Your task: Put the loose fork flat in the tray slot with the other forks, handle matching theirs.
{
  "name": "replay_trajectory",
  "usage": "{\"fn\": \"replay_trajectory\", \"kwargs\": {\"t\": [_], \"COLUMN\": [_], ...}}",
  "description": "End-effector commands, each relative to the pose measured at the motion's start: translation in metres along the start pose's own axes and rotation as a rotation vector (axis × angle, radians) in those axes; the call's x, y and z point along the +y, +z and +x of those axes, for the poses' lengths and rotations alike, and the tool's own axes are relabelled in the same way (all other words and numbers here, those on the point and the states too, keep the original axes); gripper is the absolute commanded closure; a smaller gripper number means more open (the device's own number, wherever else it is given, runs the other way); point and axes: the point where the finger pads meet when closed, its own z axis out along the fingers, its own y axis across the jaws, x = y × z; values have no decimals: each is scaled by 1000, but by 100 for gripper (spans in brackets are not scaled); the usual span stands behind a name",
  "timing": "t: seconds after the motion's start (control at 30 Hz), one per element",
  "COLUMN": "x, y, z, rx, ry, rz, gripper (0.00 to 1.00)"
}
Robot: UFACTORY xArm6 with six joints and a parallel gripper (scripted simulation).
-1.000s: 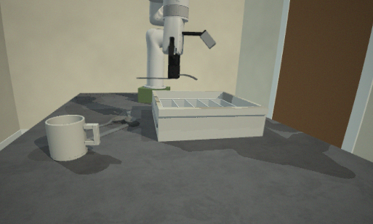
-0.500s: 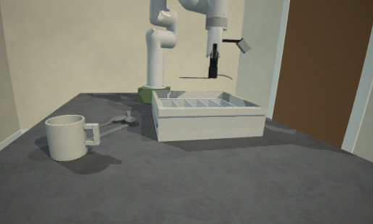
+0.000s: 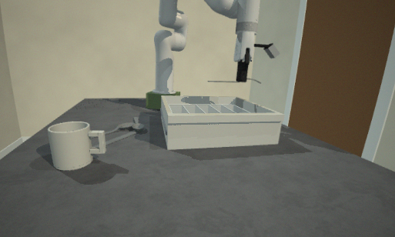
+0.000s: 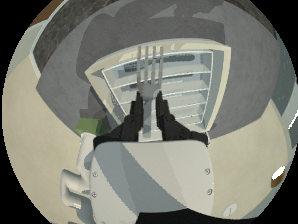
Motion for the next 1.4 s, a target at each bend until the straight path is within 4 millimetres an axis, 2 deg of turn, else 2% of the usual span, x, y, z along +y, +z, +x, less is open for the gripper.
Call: {"fn": "replay_trajectory", "kwargs": {"t": [0.0,0.13,0.2,0.23,0.7,0.77,0.8,1.2,1.37], "x": [1,1,1,1,1,1,1,1,2], "y": [-2,-2,-2,-2,-2,-2,-2,-2,-2], "z": [2,3,3,3,4,4,4,4,3], "rx": [6,2,2,2,-26,-26,-28,-4,-12], "ry": [-266,-442,-442,-576,-1181,-1181,-1313,-1816,-1841], "rz": [0,-4,-4,-4,-22,-22,-21,-9,-25], "gripper": [97,97,97,97,97,97,97,97,97]}}
